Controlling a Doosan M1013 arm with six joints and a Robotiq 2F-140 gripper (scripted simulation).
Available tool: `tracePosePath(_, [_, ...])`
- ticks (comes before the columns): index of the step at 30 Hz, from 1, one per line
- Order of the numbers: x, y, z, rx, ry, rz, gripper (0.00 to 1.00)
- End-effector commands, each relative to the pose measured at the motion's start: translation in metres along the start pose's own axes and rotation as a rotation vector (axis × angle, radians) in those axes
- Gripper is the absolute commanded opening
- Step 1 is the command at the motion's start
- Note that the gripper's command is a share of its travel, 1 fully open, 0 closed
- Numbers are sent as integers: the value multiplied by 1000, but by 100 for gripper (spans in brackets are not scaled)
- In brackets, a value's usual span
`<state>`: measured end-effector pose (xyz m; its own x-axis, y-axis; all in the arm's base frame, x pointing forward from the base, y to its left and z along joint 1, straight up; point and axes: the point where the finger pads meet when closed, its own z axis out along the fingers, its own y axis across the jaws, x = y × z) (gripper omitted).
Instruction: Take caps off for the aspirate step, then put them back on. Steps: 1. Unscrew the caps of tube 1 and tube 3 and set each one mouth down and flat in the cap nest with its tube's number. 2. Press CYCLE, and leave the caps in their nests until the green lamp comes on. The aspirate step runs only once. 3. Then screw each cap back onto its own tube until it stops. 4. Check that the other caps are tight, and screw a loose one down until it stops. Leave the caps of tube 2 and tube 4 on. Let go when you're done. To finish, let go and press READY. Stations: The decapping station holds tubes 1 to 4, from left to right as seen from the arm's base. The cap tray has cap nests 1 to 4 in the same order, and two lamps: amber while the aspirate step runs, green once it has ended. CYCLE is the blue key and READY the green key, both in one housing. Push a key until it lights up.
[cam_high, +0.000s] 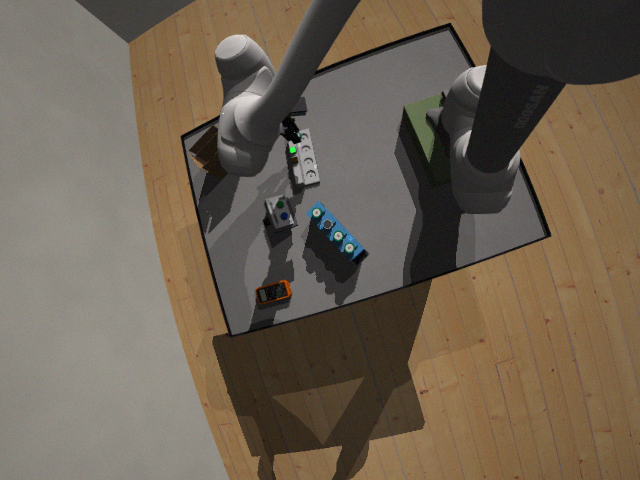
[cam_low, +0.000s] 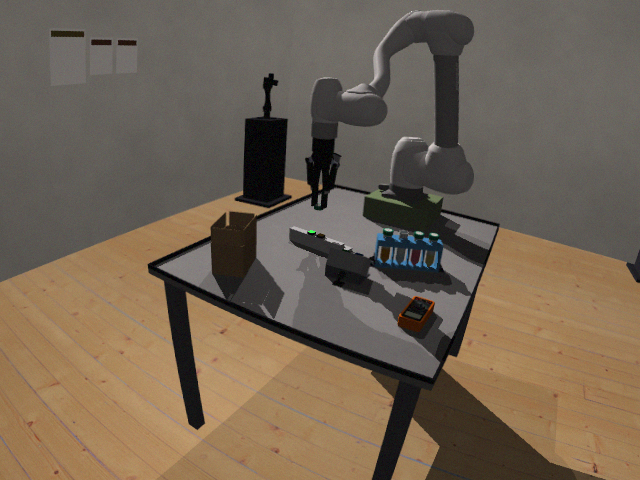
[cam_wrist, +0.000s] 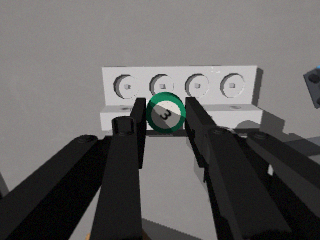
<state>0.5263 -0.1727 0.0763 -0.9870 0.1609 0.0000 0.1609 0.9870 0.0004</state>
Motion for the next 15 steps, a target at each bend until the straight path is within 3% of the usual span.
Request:
tracePosePath(1, [-1,0,-10,0,-1,0,30])
tracePosePath(5, [-1,0,-19,0,-1,0,30])
tracePosePath(8, [3,25,-19,0,-1,250,30])
tracePosePath(15, [8,64,-19,-3,-1,624,30])
